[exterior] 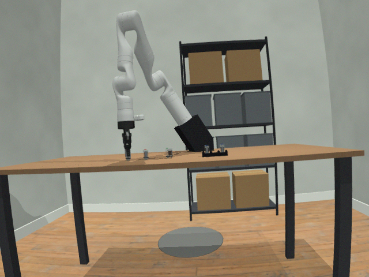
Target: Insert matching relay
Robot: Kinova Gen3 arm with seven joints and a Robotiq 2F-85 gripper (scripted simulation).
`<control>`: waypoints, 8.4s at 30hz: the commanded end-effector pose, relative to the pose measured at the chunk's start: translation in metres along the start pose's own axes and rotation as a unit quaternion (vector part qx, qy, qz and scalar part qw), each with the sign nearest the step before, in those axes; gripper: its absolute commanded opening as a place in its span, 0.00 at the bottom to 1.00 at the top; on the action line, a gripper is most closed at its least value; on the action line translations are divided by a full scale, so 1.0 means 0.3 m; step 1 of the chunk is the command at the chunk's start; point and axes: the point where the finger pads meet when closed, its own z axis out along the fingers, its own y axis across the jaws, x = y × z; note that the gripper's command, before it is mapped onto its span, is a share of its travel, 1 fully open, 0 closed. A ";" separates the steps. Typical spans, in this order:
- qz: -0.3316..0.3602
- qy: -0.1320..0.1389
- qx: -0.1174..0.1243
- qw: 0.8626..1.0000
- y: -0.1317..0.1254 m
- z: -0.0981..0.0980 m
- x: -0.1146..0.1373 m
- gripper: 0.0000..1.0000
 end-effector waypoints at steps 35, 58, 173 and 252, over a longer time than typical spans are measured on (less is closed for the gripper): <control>0.000 0.000 -0.001 1.000 0.001 -0.230 0.000 0.00; 0.000 0.000 -0.001 1.000 0.021 -0.284 0.016 0.00; 0.171 0.000 -0.001 0.985 0.503 -0.116 1.158 0.00; 0.171 0.000 -0.001 0.985 0.503 -0.068 1.158 0.00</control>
